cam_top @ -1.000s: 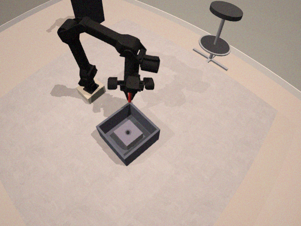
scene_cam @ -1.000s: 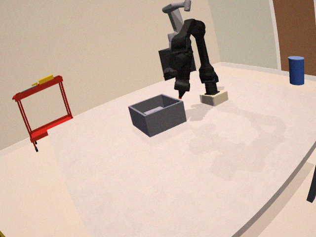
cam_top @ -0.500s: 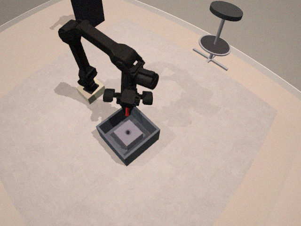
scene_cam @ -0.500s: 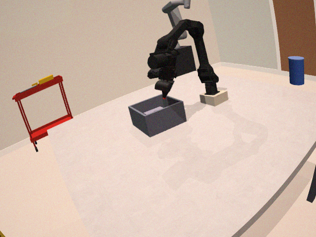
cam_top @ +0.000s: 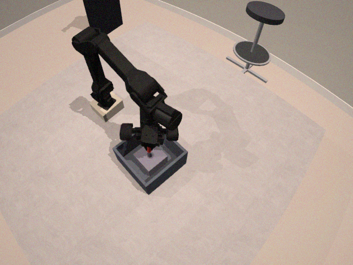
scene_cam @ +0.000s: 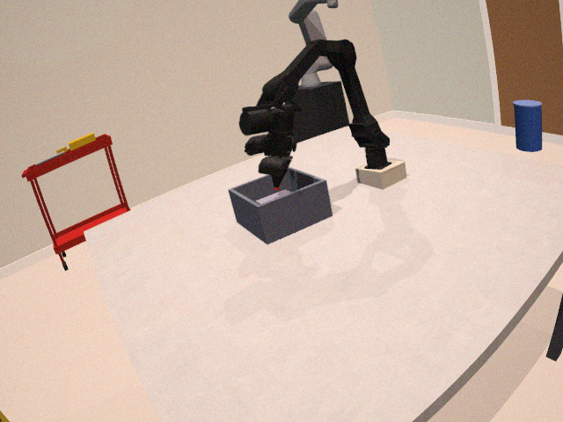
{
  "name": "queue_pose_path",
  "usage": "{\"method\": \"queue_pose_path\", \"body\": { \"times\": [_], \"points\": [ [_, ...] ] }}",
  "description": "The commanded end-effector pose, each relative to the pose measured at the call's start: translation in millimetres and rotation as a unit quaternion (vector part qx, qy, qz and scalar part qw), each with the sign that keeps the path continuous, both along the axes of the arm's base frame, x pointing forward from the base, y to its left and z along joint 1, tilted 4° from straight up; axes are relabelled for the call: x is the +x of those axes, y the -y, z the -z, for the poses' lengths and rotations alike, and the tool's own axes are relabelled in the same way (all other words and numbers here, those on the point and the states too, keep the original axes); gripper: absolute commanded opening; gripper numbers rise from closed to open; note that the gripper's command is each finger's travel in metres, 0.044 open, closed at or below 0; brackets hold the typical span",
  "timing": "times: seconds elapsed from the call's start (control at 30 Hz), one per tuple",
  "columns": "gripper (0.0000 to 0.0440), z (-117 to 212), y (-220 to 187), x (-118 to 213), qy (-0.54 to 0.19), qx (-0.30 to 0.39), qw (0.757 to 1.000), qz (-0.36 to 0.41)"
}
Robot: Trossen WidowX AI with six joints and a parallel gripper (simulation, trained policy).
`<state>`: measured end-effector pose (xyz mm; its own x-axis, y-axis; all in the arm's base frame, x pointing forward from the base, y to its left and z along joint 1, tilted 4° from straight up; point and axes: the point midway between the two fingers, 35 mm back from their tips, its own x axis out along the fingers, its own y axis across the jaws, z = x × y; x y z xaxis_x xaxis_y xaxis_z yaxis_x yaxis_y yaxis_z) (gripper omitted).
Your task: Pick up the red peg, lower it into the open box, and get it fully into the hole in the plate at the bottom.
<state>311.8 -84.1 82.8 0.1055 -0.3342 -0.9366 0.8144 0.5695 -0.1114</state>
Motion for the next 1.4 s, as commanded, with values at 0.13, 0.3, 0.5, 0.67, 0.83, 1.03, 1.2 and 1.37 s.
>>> {"method": "queue_pose_path", "body": {
  "times": [0.13,0.3,0.5,0.67,0.83,1.03,1.2,1.37],
  "points": [
    [0.0036,22.6,4.7,2.0,-0.021,0.024,0.999,-0.032],
    [0.0138,33.4,9.2,4.9,-0.03,0.04,0.998,-0.041],
    [0.0229,27.6,15.5,19.0,-0.028,0.051,0.997,-0.055],
    [0.036,18.3,17.0,37.9,-0.017,0.068,0.996,-0.062],
    [0.044,8.0,15.5,58.1,-0.006,0.088,0.993,-0.074],
    [0.044,-5.2,9.7,80.6,0.007,0.111,0.989,-0.092],
    [0.044,-16.7,2.6,100.1,0.026,0.124,0.986,-0.106],
    [0.044,-26.3,-4.9,116.8,0.044,0.133,0.983,-0.118]
  ]
}}
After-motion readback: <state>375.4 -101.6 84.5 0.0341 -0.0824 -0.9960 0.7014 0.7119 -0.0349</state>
